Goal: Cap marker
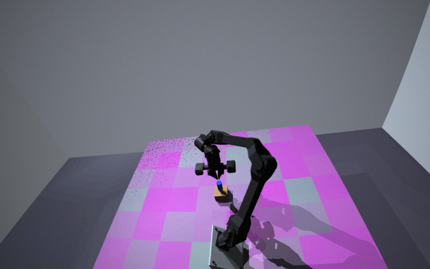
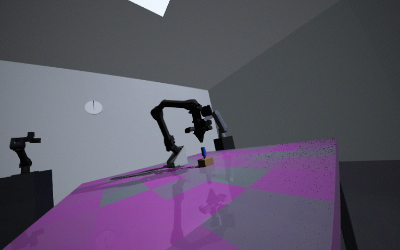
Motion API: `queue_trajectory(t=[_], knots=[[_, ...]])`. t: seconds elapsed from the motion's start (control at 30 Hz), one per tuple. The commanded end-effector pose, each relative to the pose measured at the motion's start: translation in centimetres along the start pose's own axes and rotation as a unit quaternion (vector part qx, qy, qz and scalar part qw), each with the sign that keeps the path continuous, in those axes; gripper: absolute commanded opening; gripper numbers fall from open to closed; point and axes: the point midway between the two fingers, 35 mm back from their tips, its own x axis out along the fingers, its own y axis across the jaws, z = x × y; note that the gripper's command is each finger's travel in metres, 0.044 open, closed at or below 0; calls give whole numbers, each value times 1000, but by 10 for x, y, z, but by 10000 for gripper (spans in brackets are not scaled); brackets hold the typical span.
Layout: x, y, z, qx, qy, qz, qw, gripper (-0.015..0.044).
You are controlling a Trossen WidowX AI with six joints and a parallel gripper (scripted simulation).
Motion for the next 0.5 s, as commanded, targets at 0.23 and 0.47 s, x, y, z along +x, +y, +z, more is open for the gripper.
queue_trajectory(t=[0.23,0.47], knots=[[1,0,0,-1,0,2,1000,0],[9,0,0,-1,0,1,1000,0]])
